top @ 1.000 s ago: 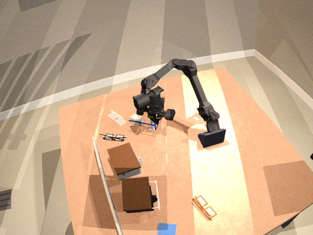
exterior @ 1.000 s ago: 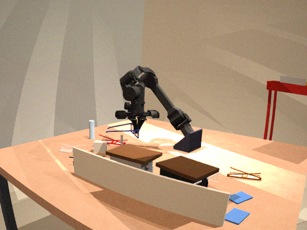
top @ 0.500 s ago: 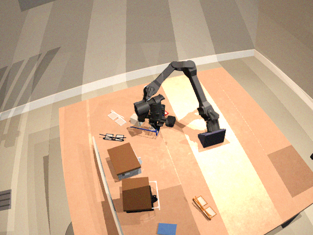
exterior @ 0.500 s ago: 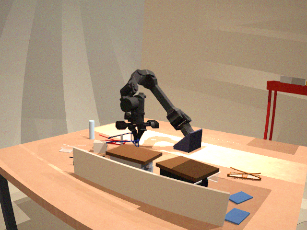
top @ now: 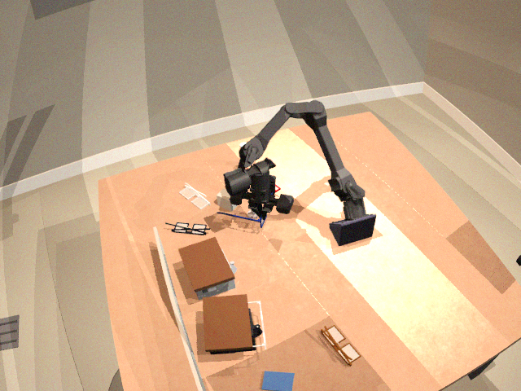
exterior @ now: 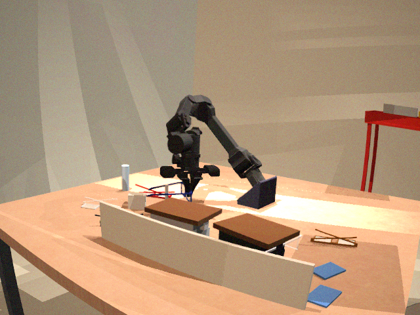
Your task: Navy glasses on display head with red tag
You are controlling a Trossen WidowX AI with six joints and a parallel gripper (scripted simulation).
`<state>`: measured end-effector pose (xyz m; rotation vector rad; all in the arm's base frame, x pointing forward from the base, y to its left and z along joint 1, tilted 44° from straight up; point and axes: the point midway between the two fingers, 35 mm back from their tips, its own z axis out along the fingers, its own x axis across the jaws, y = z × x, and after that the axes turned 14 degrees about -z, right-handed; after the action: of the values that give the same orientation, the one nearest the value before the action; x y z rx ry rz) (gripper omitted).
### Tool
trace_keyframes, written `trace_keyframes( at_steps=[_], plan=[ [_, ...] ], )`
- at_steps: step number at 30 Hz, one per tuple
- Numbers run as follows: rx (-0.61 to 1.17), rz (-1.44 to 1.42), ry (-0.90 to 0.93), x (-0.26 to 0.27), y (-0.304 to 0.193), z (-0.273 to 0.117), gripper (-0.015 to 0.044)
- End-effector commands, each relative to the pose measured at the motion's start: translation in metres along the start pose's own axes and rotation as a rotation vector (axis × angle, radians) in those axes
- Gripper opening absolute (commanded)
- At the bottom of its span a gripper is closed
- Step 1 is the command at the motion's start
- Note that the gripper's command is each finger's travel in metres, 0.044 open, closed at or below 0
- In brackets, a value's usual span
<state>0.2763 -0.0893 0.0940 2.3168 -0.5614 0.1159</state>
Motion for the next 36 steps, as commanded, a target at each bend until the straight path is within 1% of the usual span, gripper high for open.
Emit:
trace_keyframes(
  at_steps=[1,36],
  plan=[
    [-0.001,-0.002,0.002,-0.001,-0.005,0.000,0.0000],
    [0.000,-0.002,0.002,-0.004,-0.031,0.000,0.0000]
  ],
)
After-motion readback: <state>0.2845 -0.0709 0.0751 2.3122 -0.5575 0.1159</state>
